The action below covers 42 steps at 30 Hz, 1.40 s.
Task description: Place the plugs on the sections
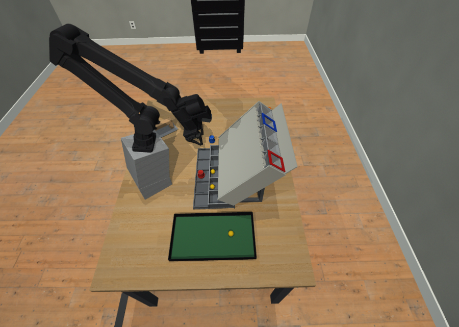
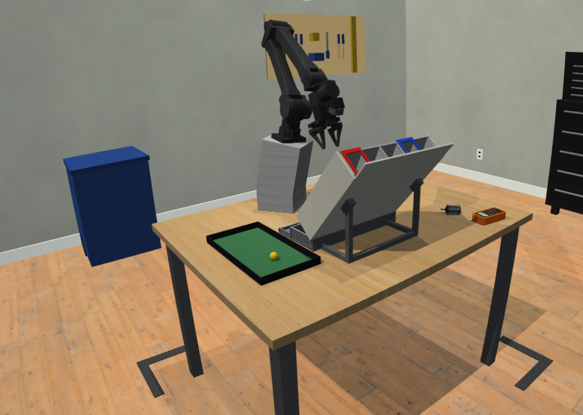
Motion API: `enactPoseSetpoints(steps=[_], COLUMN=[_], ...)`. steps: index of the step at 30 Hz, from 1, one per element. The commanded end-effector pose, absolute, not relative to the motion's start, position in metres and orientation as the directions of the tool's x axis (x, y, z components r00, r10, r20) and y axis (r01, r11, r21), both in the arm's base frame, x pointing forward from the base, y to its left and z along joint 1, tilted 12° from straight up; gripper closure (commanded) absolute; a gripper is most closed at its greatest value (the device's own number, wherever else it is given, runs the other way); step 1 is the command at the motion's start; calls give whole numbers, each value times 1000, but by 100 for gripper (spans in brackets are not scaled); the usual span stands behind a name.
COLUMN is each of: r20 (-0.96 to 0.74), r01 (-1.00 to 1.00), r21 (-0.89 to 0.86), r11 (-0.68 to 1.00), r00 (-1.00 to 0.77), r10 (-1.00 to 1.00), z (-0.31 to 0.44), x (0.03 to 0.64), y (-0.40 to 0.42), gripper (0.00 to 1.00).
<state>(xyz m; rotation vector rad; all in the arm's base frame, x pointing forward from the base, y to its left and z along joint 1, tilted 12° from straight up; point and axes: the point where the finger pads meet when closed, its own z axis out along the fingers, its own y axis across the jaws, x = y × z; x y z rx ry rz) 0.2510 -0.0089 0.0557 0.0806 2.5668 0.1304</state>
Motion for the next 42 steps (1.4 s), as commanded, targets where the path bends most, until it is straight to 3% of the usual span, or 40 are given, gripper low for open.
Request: enactPoseSetpoints(steps=[1, 15, 42], r20=[-569, -521, -241], r01=[28, 27, 31], r21=[117, 128, 124], r11=[993, 991, 992], r00=[-817, -849, -969], r10=[90, 90, 61], z=[73, 58, -30], x=[271, 285, 304], y=[-3, 45, 219], gripper=[37, 37, 37])
